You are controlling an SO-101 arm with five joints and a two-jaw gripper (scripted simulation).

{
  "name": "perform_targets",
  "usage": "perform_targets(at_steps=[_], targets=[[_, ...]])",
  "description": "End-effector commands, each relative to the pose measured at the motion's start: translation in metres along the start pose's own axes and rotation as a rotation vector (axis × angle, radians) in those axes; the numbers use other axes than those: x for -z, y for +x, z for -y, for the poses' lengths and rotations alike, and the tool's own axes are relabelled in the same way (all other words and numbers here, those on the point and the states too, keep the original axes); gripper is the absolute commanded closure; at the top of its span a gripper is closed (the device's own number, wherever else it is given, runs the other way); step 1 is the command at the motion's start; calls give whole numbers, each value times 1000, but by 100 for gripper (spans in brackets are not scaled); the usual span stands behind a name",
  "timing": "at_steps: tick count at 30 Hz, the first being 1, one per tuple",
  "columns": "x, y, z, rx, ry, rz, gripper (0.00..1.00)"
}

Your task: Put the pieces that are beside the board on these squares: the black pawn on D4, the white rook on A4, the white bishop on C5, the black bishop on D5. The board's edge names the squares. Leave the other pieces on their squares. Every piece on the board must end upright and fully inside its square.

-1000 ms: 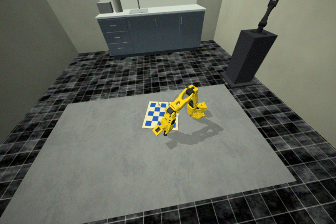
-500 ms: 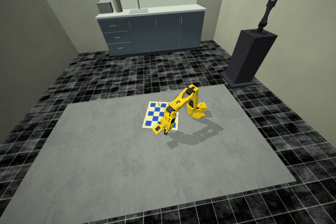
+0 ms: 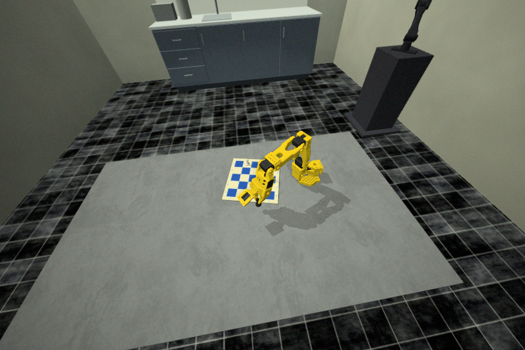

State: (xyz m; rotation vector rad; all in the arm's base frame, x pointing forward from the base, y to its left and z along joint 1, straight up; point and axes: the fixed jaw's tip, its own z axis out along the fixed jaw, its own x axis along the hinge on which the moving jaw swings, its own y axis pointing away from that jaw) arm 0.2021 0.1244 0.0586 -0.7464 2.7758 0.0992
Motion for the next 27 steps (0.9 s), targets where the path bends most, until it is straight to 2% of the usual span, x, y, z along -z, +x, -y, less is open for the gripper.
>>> perform_targets(at_steps=[1, 18, 23, 27], targets=[[10, -4, 2, 1, 1, 15, 100], [17, -5, 2, -1, 2, 15, 100], [19, 2, 6, -15, 6, 14, 100], [25, 26, 17, -72, 23, 11, 100]])
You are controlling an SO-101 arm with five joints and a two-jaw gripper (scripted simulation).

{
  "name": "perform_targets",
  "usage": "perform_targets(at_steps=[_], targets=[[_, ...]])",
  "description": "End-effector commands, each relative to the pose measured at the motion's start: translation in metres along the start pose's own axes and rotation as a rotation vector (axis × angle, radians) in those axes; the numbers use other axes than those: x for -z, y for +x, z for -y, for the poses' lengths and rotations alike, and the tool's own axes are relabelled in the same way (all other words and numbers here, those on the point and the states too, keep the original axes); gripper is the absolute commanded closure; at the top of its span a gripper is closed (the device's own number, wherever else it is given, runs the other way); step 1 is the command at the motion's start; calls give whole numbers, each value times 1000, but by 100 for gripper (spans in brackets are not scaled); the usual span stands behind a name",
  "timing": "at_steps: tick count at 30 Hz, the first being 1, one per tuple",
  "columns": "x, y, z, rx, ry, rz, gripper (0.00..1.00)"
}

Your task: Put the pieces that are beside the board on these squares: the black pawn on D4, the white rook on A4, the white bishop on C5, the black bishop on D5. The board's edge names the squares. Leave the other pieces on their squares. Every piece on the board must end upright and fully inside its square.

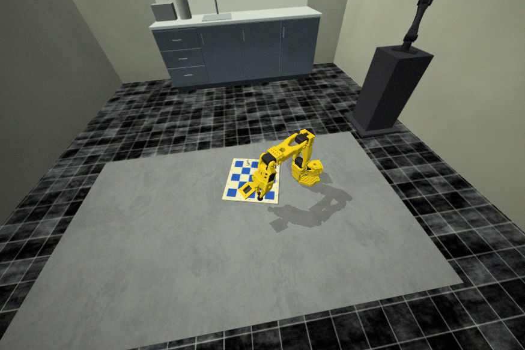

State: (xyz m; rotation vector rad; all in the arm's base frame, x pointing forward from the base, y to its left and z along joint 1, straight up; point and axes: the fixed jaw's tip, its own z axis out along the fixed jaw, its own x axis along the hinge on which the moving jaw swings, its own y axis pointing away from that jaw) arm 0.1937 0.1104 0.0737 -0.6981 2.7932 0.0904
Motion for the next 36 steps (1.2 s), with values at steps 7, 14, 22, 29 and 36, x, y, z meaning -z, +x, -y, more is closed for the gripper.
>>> perform_targets(at_steps=[7, 14, 22, 29, 36], targets=[[19, 66, 37, -216, 64, 11, 100], [22, 78, 44, -275, 81, 9, 100], [22, 78, 44, -275, 81, 9, 100], [25, 76, 41, -256, 76, 9, 100], [26, 75, 39, -246, 73, 9, 100]])
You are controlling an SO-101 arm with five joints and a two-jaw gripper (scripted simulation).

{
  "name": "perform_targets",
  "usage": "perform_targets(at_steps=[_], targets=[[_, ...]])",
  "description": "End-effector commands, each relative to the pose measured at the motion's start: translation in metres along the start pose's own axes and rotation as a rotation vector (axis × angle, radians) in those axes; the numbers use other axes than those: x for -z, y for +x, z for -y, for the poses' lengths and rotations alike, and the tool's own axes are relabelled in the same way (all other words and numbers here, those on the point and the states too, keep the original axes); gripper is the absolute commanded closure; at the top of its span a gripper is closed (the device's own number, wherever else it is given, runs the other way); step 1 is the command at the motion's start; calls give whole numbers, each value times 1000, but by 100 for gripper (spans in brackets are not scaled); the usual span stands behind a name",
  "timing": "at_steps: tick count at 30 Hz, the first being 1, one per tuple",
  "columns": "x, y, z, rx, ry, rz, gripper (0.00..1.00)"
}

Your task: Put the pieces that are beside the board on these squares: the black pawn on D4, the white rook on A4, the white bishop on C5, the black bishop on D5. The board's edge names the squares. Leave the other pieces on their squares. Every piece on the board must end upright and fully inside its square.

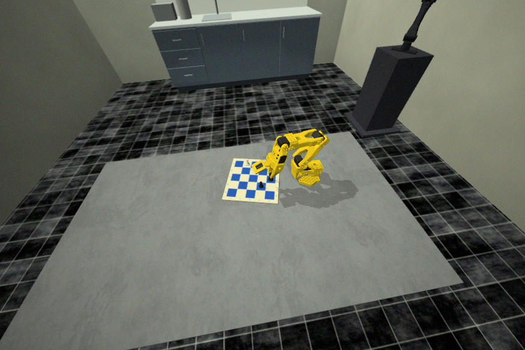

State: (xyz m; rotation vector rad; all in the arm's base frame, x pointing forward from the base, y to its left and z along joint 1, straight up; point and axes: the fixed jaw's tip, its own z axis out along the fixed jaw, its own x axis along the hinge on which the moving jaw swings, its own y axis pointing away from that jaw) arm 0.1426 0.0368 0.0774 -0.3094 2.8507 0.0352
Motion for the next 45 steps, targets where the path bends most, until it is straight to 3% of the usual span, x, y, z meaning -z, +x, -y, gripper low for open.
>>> perform_targets(at_steps=[1, 28, 45], targets=[[2, 0, -1, 17, -4, 4, 100], [2, -4, -4, 32, -8, 5, 100], [-13, 0, -4, 32, -8, 5, 100]])
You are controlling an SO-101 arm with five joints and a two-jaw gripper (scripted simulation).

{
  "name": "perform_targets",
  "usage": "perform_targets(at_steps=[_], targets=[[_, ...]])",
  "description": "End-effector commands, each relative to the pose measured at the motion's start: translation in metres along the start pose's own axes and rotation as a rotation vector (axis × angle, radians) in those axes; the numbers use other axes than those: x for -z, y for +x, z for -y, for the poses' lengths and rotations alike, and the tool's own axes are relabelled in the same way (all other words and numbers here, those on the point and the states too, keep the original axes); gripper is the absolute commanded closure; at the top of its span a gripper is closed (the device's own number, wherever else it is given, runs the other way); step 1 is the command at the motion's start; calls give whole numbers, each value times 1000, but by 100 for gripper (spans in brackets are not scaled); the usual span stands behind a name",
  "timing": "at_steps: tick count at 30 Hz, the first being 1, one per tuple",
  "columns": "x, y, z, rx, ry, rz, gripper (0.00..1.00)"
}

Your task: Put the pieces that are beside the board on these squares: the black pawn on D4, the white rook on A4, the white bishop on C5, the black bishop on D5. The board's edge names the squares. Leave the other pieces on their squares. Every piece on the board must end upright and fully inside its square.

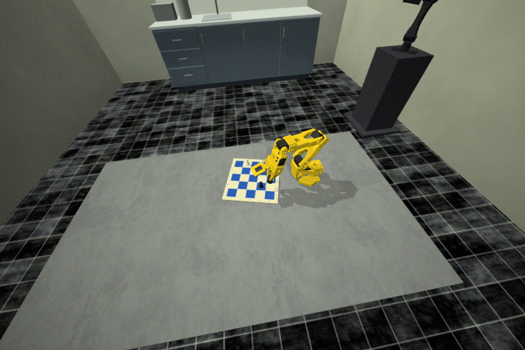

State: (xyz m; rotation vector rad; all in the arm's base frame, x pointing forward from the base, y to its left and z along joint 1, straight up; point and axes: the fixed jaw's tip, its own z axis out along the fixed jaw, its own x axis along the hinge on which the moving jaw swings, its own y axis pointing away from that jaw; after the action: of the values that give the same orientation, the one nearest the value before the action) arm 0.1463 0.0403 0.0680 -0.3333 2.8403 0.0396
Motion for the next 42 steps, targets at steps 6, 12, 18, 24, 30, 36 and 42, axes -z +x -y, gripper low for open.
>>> perform_targets(at_steps=[6, 12, 18, 24, 30, 36, 42], targets=[[-11, 3, -1, 15, -3, -3, 100], [-18, 5, -1, 15, -3, -3, 100], [-22, 6, -1, 15, -3, -3, 100], [-25, 7, -2, 15, -3, -3, 100], [-26, 8, -2, 15, -3, -3, 100], [-27, 8, -2, 15, -3, -3, 100], [-30, 13, -2, 16, -4, -4, 100]])
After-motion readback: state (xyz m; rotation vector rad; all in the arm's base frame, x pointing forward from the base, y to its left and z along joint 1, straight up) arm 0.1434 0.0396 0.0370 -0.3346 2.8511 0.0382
